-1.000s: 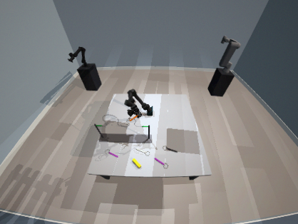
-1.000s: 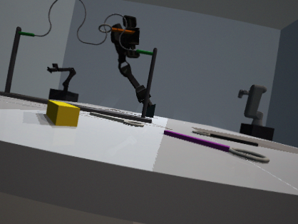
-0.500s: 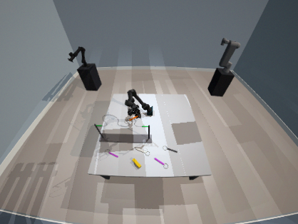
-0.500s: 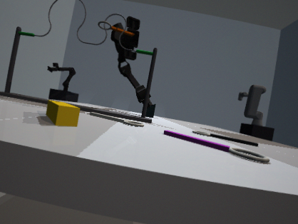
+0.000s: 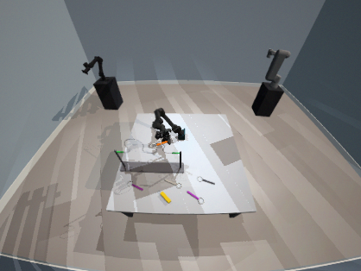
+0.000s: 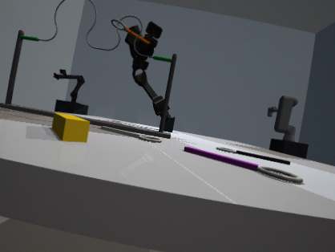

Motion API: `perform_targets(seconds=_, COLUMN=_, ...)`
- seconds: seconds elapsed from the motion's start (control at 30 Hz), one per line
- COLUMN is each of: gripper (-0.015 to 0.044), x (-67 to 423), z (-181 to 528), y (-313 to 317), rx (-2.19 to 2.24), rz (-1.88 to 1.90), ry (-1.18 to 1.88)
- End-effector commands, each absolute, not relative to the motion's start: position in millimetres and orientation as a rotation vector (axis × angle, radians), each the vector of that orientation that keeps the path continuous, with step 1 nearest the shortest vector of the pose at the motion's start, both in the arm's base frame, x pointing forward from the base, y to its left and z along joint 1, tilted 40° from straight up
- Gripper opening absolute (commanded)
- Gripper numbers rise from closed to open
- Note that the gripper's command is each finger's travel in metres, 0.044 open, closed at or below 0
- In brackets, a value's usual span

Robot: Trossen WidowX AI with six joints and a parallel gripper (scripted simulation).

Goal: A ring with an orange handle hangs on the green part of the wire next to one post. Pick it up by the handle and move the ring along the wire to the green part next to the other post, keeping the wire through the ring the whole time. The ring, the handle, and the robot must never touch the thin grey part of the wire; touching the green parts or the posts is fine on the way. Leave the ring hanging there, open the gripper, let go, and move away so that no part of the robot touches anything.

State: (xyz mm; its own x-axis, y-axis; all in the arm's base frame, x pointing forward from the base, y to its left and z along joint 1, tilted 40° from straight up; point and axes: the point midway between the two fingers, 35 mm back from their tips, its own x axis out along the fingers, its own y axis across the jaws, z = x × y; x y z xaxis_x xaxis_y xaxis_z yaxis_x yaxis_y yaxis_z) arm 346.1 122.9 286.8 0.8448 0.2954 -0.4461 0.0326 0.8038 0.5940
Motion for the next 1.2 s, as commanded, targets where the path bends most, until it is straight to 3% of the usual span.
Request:
perform_targets(seconds=0.0, gripper=-0.0150, x=348, z=285, y=118, rx=0.533, rz=0.126, ry=0.547)
perform_targets(seconds=1.17, gripper=-0.0150, x=353, z=272, y=65, rx=-0.244, rz=-0.075, ry=0.475)
